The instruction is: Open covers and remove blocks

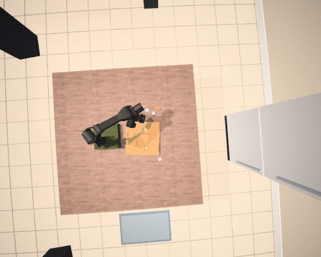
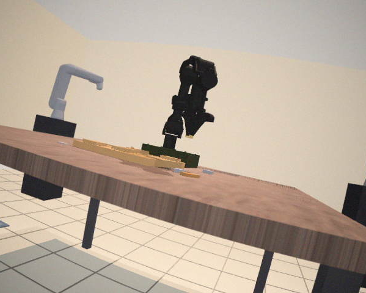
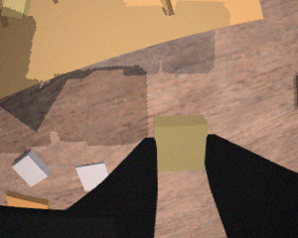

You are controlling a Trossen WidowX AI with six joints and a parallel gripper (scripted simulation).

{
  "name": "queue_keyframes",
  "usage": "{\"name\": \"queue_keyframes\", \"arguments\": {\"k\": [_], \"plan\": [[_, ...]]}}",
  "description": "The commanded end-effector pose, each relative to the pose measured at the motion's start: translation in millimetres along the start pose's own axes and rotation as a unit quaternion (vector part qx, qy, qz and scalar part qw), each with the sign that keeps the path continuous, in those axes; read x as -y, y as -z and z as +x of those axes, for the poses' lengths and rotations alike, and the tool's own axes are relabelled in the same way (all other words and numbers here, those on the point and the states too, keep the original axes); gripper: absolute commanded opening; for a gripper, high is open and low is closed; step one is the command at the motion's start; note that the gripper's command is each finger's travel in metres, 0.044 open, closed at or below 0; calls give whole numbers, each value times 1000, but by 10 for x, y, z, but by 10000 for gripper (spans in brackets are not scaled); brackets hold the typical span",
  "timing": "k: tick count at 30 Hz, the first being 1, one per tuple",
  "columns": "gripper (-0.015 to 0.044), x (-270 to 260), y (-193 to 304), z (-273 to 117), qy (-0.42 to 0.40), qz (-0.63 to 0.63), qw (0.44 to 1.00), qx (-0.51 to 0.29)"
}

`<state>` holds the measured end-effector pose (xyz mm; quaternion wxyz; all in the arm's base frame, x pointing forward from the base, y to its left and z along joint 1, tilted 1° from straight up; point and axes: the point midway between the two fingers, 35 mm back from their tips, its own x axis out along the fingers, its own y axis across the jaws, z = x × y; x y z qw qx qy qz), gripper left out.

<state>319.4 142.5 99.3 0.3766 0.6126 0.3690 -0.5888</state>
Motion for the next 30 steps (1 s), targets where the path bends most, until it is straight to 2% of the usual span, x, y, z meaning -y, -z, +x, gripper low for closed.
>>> {"name": "queue_keyframes", "arguments": {"k": [1, 11, 30], "plan": [[80, 26, 141, 52, 2, 3, 1000, 6], [80, 126, 457, 94, 3, 3, 1000, 5], [80, 109, 485, 383, 3, 3, 1000, 4]]}}
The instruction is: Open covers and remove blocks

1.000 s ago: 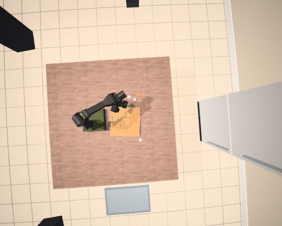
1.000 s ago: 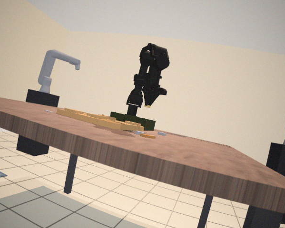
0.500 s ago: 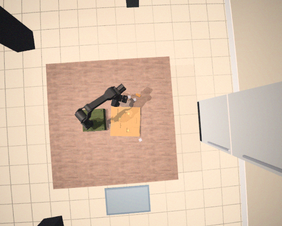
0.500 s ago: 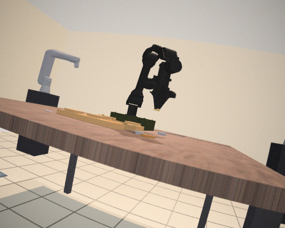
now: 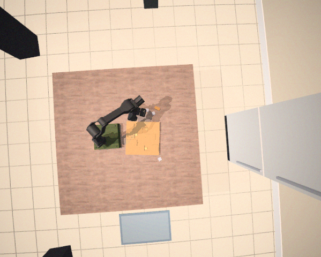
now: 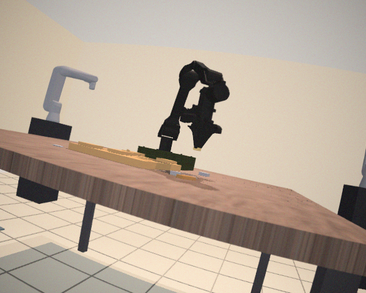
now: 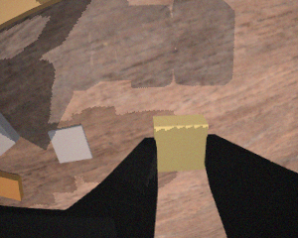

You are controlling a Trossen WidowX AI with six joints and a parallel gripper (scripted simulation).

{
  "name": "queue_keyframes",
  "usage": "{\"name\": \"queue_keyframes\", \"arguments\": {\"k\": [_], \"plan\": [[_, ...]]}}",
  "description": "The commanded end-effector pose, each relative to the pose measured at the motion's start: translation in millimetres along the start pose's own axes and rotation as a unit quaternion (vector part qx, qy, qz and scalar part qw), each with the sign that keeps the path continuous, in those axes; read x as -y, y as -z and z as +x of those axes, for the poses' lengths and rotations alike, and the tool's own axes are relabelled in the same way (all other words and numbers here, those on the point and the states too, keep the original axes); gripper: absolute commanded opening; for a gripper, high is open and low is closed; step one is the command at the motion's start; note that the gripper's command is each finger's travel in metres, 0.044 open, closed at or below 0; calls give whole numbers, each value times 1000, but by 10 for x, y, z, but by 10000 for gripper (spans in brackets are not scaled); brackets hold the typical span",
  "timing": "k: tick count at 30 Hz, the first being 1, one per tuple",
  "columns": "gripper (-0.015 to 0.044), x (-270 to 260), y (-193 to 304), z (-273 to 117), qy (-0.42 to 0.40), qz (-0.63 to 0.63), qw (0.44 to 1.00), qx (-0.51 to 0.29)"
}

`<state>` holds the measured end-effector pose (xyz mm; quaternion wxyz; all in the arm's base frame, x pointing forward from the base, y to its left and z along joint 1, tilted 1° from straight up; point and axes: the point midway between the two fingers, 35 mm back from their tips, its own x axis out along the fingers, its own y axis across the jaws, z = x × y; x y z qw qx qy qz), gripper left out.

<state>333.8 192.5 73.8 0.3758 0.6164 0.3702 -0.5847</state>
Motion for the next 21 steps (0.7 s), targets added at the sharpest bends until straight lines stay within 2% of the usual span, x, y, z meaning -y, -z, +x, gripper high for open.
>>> {"name": "queue_keyframes", "arguments": {"k": [1, 21], "plan": [[80, 9, -22, 135, 5, 3, 1000, 10], [80, 10, -22, 464, 5, 3, 1000, 10]]}}
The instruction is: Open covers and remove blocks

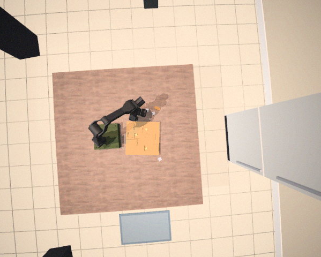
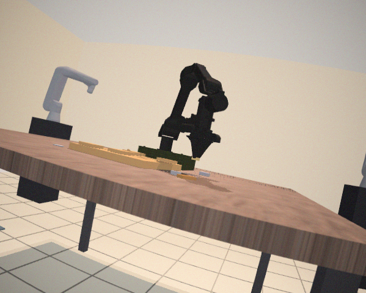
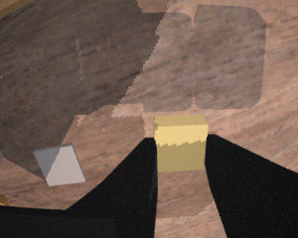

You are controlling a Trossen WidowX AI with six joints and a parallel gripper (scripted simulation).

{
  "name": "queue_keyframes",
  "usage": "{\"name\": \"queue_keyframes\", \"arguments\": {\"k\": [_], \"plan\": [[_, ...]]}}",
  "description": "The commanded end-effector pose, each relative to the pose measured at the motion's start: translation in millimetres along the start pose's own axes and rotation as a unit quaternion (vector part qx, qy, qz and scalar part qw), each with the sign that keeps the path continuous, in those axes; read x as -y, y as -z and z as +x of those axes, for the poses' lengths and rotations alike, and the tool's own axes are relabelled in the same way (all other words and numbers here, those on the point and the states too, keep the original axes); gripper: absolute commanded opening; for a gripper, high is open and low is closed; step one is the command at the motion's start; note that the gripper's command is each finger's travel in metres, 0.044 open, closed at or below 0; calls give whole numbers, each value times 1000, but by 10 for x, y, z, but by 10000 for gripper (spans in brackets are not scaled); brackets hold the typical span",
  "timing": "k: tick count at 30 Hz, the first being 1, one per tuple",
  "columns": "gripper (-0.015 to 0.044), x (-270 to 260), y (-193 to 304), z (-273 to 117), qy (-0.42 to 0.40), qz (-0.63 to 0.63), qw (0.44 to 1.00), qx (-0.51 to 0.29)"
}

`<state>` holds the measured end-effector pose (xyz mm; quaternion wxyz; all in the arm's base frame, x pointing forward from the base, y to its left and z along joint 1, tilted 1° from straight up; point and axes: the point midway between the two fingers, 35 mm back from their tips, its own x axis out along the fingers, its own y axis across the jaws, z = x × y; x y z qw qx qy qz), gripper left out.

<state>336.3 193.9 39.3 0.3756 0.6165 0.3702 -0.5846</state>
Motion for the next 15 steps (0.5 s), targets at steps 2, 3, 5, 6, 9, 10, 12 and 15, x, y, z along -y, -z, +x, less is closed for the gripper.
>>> {"name": "queue_keyframes", "arguments": {"k": [2, 3, 5, 6, 9, 10, 12, 15], "plan": [[80, 17, -35, 151, 4, 3, 1000, 10], [80, 17, -36, 167, 4, 3, 1000, 10], [80, 19, -38, 199, 4, 3, 1000, 10], [80, 19, -39, 215, 4, 3, 1000, 10], [80, 22, -43, 264, 4, 3, 1000, 10], [80, 23, -44, 280, 4, 3, 1000, 10], [80, 25, -47, 312, 5, 3, 1000, 10], [80, 28, -52, 360, 5, 3, 1000, 10]]}}
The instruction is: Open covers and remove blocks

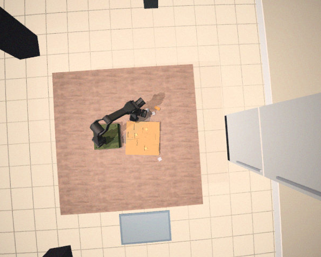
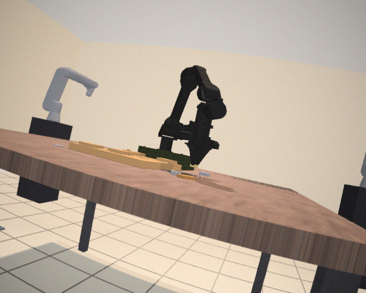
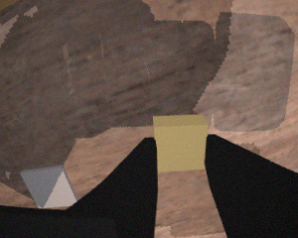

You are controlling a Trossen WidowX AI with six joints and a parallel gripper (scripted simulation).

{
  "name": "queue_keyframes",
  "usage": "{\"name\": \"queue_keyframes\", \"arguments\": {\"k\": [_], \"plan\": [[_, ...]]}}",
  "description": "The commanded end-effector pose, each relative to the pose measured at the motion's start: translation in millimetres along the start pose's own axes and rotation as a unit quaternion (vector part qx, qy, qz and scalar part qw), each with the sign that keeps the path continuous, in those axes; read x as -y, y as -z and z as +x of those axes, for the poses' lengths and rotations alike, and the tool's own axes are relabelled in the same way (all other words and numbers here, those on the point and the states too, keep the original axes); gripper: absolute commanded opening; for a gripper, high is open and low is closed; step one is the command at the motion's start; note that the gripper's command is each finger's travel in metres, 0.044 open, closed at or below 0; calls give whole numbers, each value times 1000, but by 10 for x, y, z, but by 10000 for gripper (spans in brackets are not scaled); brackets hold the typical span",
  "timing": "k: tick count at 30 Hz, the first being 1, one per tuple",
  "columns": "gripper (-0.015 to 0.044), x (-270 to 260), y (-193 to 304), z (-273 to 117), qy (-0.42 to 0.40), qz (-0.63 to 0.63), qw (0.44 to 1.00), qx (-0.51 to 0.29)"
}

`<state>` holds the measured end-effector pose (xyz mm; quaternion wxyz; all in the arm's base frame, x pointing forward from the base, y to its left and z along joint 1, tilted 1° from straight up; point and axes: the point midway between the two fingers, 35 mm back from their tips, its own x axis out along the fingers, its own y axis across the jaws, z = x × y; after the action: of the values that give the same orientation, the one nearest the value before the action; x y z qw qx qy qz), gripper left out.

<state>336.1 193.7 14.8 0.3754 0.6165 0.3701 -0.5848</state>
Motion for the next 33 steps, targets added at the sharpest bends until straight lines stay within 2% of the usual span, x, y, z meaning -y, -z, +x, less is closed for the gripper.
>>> {"name": "queue_keyframes", "arguments": {"k": [1, 13, 29, 33], "plan": [[80, 21, -43, 132, 4, 3, 1000, 10], [80, 38, -68, 310, 5, 3, 1000, 10], [80, 38, -68, 312, 5, 3, 1000, 10], [185, 35, -52, 278, 4, 0, 1000, 5]]}}
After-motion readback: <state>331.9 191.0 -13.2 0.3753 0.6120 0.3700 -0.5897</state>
